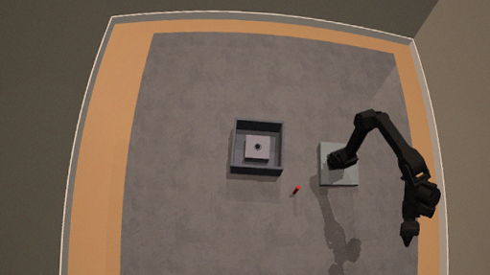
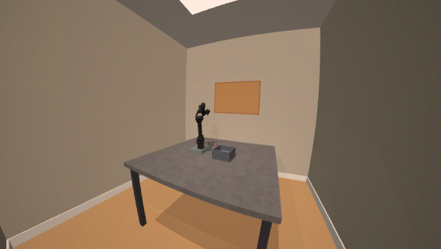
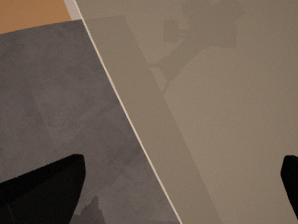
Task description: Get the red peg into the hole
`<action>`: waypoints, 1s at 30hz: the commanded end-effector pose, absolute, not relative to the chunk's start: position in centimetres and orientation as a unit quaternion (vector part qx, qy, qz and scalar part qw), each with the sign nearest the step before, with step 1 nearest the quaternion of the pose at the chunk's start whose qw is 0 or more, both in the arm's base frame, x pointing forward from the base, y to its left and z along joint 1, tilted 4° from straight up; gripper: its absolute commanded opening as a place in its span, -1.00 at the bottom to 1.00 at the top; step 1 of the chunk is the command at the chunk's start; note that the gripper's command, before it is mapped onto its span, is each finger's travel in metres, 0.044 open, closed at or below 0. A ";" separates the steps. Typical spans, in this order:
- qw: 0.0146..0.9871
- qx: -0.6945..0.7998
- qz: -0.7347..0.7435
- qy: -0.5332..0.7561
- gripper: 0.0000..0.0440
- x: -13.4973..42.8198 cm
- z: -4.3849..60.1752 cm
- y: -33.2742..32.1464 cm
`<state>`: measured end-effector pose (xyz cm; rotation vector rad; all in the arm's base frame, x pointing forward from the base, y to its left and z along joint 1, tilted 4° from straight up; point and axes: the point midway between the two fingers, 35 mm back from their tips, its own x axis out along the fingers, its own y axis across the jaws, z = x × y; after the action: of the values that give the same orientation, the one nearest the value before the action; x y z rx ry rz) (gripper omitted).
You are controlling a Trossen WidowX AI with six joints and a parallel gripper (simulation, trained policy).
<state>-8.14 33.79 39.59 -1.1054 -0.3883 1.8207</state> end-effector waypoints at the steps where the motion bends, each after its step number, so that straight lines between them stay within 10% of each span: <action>1: 0.498 -0.439 0.740 -0.108 1.00 -6.5 38.9 33.4; 30: 0.708 -0.284 0.578 0.289 1.00 5.9 31.7 29.6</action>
<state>5.13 30.37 32.15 -0.6807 0.5833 1.3310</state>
